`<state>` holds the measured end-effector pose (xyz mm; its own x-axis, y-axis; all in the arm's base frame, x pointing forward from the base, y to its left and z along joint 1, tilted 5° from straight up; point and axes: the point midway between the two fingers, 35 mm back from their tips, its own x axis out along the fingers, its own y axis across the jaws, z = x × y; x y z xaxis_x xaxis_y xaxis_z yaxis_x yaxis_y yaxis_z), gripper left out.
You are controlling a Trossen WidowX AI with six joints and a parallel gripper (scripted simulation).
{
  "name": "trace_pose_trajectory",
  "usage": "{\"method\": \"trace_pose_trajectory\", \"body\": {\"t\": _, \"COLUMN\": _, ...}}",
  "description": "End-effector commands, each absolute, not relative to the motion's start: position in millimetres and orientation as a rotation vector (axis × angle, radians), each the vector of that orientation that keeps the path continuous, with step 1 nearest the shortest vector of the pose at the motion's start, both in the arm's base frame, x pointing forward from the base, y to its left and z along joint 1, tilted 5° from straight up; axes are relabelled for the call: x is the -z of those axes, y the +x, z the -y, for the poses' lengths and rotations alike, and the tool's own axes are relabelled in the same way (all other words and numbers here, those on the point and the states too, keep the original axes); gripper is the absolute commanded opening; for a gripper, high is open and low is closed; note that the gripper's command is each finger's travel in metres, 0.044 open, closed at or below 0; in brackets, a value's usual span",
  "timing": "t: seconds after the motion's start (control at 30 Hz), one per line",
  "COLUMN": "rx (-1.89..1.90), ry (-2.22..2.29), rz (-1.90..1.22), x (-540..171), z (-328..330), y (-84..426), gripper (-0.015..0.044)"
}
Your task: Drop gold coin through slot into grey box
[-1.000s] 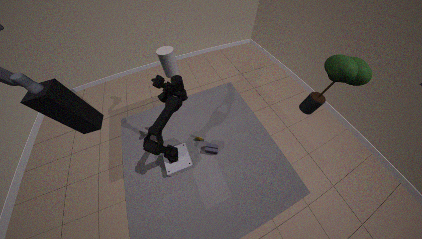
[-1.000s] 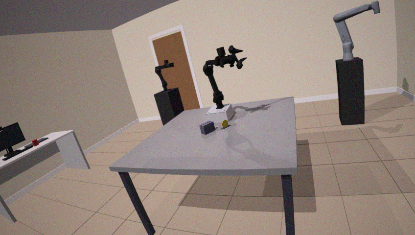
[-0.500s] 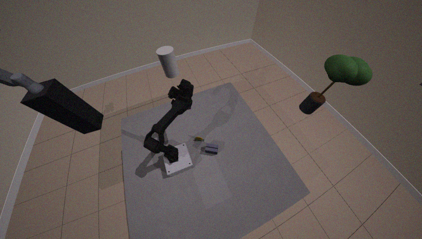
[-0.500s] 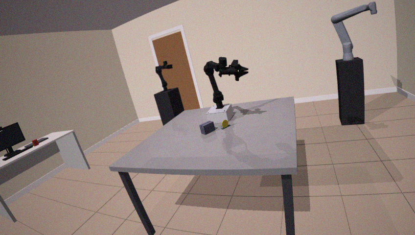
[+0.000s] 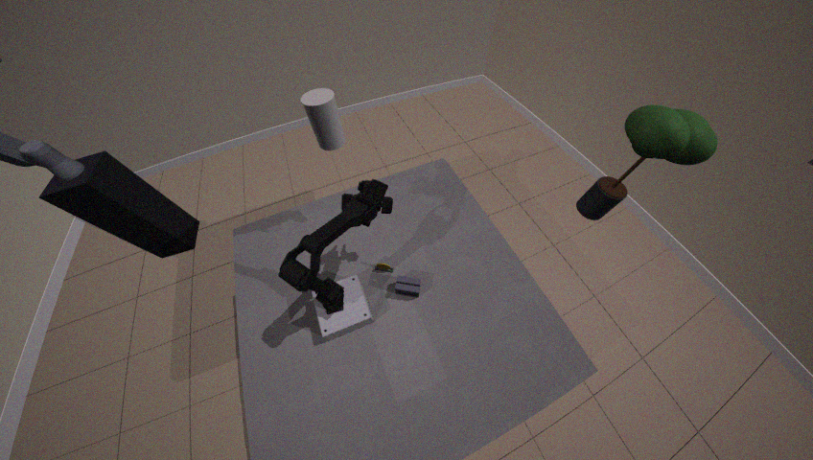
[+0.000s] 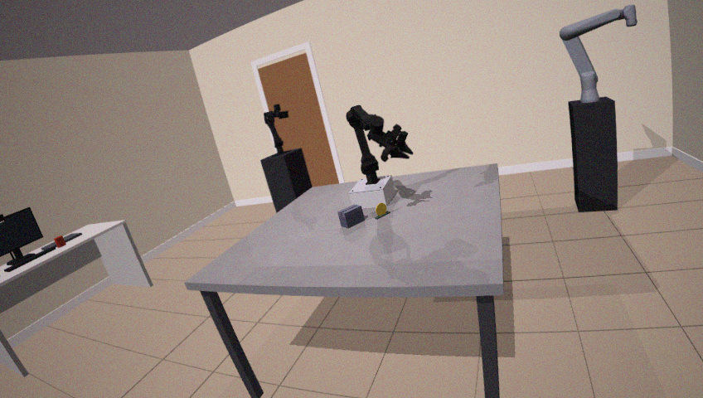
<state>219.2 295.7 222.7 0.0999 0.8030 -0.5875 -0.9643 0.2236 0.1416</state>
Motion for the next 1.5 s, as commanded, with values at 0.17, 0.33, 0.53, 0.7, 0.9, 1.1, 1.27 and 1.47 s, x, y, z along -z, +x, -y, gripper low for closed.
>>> {"method": "trace_pose_trajectory", "body": {"t": 0.17, "rx": -0.499, "ry": 0.119, "rz": -1.296, "x": -128.8, "z": -205.5, "y": 235.5, "gripper": 0.0161}}
{"method": "trace_pose_trajectory", "body": {"t": 0.33, "rx": -0.087, "ry": 0.275, "rz": -1.416, "x": -101.7, "z": -161.5, "y": 230.1, "gripper": 0.0161}}
{"method": "trace_pose_trajectory", "body": {"t": 0.53, "rx": 0.331, "ry": 0.405, "rz": -1.443, "x": -82.9, "z": -120.6, "y": 222.0, "gripper": 0.0161}}
{"method": "trace_pose_trajectory", "body": {"t": 0.7, "rx": 0.331, "ry": 0.405, "rz": -1.443, "x": -82.9, "z": -120.6, "y": 222.0, "gripper": 0.0161}}
{"method": "trace_pose_trajectory", "body": {"t": 0.9, "rx": 0.331, "ry": 0.405, "rz": -1.443, "x": -83.2, "z": -122.5, "y": 223.7, "gripper": 0.0161}}
{"method": "trace_pose_trajectory", "body": {"t": 1.1, "rx": 0.331, "ry": 0.405, "rz": -1.443, "x": -48.1, "z": -123.2, "y": 227.2, "gripper": 0.0161}}
{"method": "trace_pose_trajectory", "body": {"t": 1.27, "rx": 0.331, "ry": 0.405, "rz": -1.443, "x": -38.0, "z": -124.2, "y": 229.0, "gripper": 0.0161}}
{"method": "trace_pose_trajectory", "body": {"t": 1.47, "rx": 0.331, "ry": 0.405, "rz": -1.443, "x": -30.9, "z": -124.9, "y": 230.3, "gripper": 0.0161}}
